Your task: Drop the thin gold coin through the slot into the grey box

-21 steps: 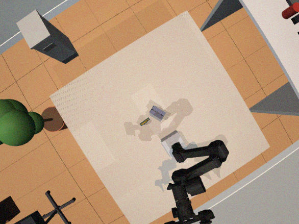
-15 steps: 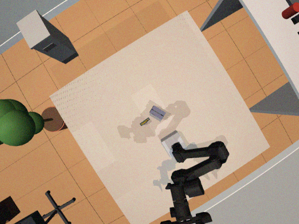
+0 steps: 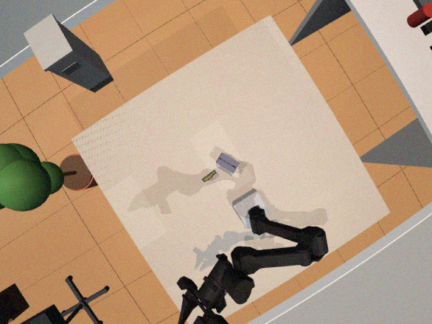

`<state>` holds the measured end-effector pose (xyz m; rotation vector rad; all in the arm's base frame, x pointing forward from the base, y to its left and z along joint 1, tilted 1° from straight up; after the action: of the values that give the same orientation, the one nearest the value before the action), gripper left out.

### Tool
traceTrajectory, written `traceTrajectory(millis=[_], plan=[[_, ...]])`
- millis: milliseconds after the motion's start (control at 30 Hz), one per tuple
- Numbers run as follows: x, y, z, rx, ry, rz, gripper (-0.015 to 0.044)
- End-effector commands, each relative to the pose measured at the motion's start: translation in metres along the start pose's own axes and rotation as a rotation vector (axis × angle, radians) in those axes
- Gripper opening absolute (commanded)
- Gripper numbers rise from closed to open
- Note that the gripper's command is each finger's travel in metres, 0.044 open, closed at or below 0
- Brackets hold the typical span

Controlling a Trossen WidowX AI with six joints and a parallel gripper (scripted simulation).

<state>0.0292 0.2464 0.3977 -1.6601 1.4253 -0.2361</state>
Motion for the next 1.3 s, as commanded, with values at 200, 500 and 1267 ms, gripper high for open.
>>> traceTrajectory(millis=[200,500,1267], plan=[[0.023,-0.019,0.107,-0.326,0.539,0.091,0.0161],[0.085,-0.027,0.188,-0.666,1.066,0.247,0.0161],[0.281,-0.009,0.222,-1.457,2.218,0.766,0.0161]])
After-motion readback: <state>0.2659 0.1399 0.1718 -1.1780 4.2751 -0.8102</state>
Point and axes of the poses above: the point midway between the two fingers, 35 mm back from their tips, its own x axis back along the fingers, its own z axis across the jaws, y = z × x, the point moved 7 cm from there along x, back along the fingers, and after that the axes turned 14 degrees about x, right-handed, at the moved point
